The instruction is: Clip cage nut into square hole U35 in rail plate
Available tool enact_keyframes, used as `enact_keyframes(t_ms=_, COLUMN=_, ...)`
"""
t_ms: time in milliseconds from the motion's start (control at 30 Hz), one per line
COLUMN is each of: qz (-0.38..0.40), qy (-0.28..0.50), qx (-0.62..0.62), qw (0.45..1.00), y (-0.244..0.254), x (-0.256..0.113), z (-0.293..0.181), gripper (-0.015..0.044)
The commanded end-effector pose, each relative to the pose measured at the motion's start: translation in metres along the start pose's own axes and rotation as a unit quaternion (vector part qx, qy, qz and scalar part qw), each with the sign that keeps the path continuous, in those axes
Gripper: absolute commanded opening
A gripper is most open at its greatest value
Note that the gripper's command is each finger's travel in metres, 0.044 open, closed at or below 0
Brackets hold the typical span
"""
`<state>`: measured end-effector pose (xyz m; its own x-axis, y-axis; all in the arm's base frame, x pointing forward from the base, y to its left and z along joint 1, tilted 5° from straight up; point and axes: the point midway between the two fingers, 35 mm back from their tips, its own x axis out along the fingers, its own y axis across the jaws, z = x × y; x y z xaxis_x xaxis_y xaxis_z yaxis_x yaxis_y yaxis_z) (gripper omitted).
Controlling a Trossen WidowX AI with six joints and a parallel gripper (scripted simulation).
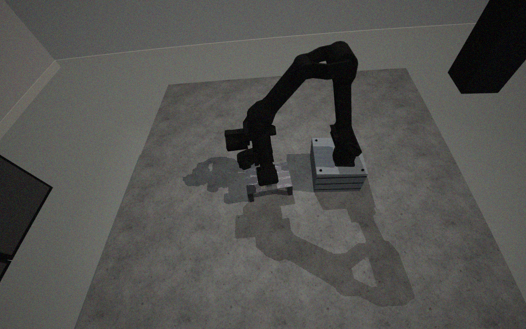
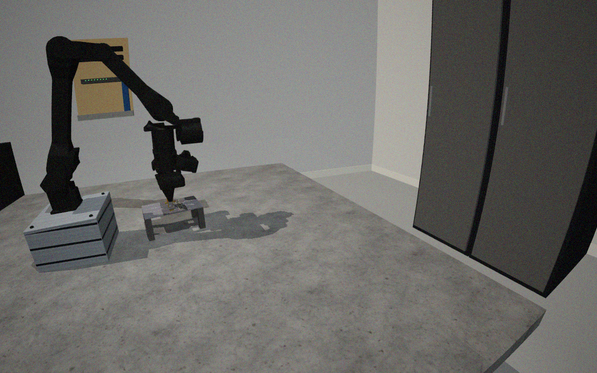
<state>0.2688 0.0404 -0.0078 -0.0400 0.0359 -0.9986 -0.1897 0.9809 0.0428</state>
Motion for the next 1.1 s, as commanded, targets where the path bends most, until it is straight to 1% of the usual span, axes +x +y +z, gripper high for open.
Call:
enact_keyframes(t_ms=0, qz=0.008, qy=-0.002, qx=-0.001, qw=1.0, y=-0.0003, x=-0.0001, z=0.0012, gripper=0.0025)
enact_keyframes(t_ms=367, qz=0.026, qy=-0.002, qx=-0.001, qw=1.0, y=-0.0019, x=0.0006, z=0.0012, gripper=0.0025)
enact_keyframes(t_ms=1067, qz=0.028, qy=-0.002, qx=-0.001, qw=1.0, y=-0.0021, x=0.0004, z=0.0017, gripper=0.0025)
